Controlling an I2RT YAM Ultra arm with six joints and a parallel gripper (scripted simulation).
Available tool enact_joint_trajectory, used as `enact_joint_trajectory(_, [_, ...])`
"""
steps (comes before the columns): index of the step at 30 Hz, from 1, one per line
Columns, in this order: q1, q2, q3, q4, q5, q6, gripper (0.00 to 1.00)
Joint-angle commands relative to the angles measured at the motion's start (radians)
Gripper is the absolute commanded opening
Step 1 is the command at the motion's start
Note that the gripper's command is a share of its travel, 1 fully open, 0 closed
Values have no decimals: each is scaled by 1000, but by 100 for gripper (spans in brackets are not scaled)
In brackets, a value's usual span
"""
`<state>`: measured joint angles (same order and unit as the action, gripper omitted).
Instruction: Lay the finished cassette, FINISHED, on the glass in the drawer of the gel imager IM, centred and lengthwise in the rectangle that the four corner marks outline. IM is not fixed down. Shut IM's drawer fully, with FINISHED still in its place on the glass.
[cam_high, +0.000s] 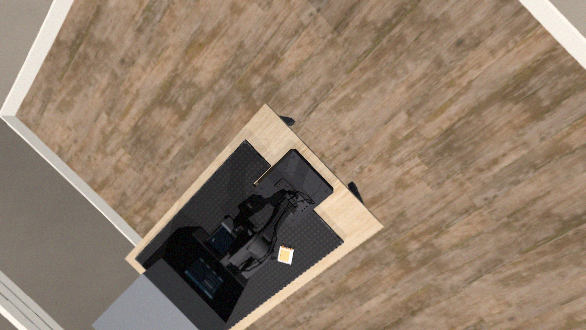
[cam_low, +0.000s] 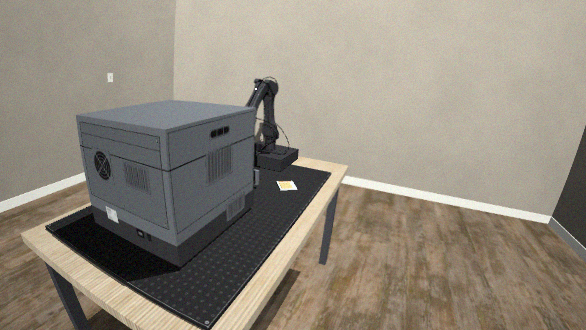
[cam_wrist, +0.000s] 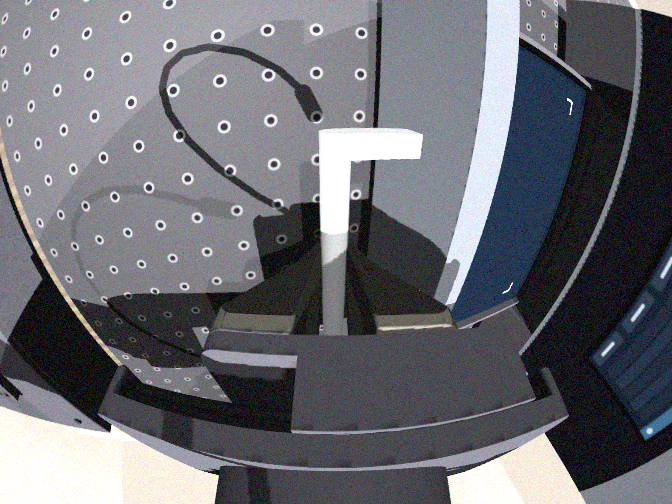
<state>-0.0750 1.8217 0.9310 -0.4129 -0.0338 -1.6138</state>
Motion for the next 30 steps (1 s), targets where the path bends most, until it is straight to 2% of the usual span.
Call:
enact_joint_trajectory(1, [4, 5, -17, 8, -13, 11, 0])
enact_joint_trajectory(10, [4, 5, -17, 8, -13, 11, 0])
enact_joint_trajectory(11, [7, 24, 50, -49, -9, 10, 0])
enact_joint_trajectory(14, [6, 20, 45, -49, -9, 9, 0])
enact_joint_trajectory(17, [3, -24, -10, -47, -10, 6, 0])
enact_joint_trajectory(30, [3, -17, -7, -47, -11, 6, 0])
